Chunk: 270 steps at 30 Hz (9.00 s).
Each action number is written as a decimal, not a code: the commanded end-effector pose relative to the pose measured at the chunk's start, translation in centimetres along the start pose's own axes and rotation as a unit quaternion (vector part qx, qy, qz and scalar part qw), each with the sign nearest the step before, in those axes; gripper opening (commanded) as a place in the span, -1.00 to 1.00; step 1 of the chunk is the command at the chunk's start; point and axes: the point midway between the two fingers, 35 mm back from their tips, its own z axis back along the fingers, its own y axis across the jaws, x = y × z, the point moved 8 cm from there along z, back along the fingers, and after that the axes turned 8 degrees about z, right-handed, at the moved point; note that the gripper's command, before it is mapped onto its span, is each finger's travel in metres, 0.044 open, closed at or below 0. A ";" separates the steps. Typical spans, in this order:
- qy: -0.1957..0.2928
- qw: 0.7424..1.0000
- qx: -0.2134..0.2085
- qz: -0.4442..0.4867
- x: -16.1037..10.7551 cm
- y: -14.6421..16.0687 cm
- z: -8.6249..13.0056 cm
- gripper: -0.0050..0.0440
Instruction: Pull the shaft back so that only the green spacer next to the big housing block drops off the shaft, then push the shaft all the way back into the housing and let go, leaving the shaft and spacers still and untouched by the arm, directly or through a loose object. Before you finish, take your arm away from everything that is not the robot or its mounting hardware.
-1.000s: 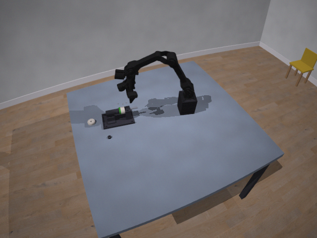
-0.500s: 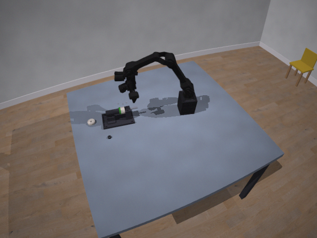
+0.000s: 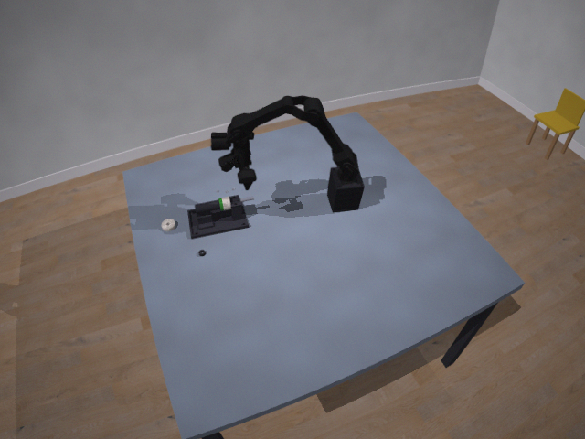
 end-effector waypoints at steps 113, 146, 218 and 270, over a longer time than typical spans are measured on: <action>-0.376 0.925 -0.055 -0.002 -7.6 1.1 -12.6 1.00; -0.376 0.925 -0.055 -0.002 -7.2 1.1 -13.1 1.00; -0.376 0.925 -0.055 -0.002 -6.0 0.8 -14.5 1.00; -0.376 0.925 -0.055 -0.002 -6.8 1.0 -14.3 -0.80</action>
